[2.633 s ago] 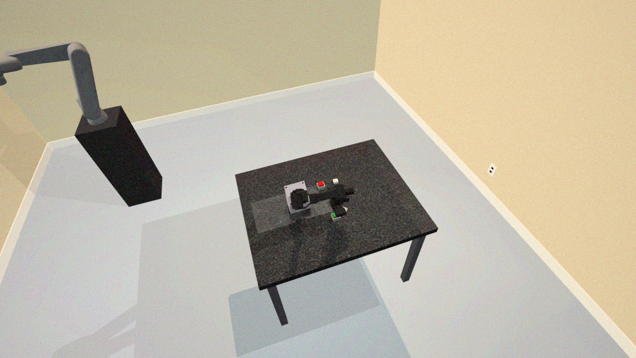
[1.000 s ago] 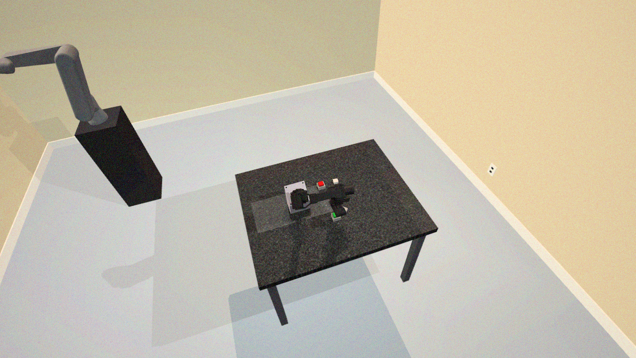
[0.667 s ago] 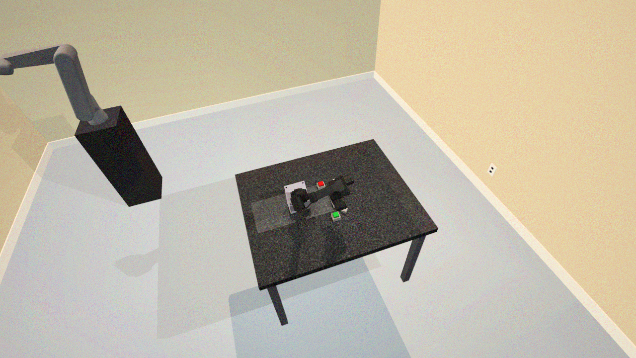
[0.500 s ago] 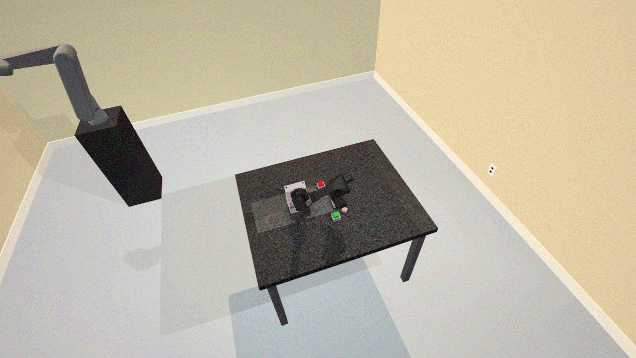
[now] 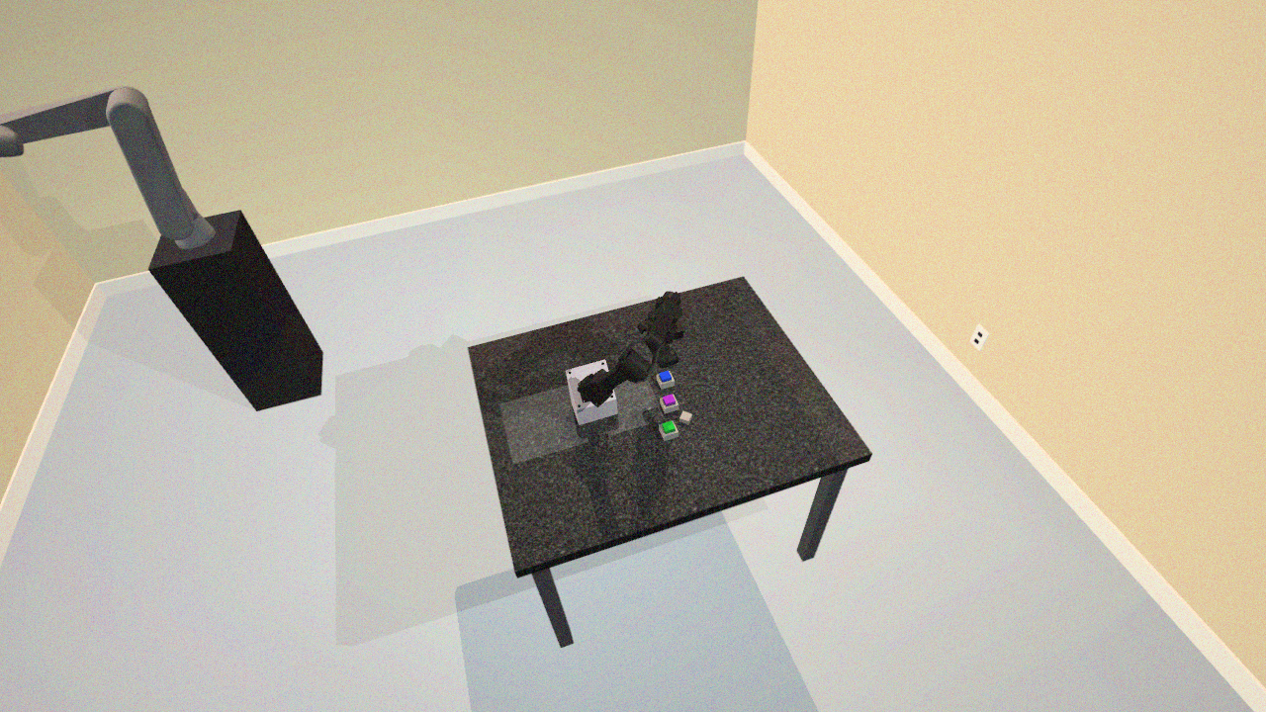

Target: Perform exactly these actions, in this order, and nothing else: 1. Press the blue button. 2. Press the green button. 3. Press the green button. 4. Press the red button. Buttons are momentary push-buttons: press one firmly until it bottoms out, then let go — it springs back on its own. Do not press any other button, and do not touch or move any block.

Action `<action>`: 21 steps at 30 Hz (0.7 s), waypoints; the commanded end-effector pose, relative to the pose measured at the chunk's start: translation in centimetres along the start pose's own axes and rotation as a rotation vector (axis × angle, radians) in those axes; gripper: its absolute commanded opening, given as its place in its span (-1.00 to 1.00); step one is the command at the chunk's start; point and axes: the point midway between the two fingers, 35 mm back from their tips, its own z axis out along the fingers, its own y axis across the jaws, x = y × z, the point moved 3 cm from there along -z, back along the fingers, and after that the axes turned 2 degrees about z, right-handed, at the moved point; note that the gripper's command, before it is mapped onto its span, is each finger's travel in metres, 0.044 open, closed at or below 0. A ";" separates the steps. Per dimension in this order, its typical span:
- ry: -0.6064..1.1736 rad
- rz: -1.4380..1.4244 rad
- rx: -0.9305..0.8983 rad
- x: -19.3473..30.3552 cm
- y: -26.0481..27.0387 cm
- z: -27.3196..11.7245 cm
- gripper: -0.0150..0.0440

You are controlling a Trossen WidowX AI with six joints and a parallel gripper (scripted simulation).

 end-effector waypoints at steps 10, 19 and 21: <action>0.014 0.059 0.042 3.5 9.6 1.7 -0.42; 0.013 0.060 0.044 3.5 9.3 7.9 -0.42; 0.013 0.060 0.044 3.5 9.3 7.9 -0.42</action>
